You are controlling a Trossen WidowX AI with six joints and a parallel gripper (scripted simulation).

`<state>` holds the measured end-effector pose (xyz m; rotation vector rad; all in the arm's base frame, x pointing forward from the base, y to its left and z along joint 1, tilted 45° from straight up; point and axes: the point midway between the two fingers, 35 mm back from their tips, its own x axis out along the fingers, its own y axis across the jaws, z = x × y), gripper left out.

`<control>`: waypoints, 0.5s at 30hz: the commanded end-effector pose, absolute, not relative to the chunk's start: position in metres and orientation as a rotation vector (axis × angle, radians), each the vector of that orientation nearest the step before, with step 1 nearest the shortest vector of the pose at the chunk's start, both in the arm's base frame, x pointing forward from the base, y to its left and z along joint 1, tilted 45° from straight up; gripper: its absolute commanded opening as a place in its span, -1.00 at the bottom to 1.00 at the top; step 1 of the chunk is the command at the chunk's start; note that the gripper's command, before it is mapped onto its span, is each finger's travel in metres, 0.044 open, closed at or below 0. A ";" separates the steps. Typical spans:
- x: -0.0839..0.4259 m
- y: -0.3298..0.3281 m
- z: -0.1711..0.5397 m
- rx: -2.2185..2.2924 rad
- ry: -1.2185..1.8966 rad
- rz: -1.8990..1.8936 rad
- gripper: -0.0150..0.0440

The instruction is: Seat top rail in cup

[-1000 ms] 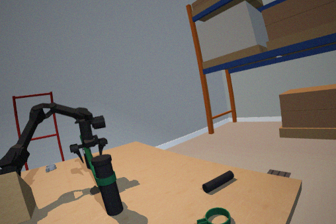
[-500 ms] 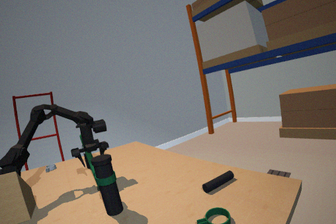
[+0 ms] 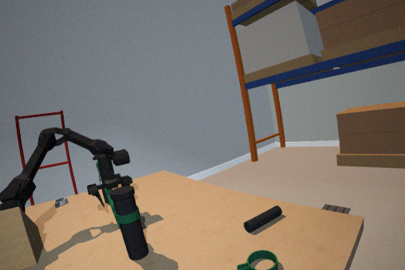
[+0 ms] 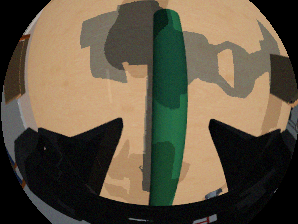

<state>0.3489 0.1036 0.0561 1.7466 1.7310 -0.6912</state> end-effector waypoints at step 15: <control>0.347 0.125 0.034 1.751 1.738 -0.693 1.00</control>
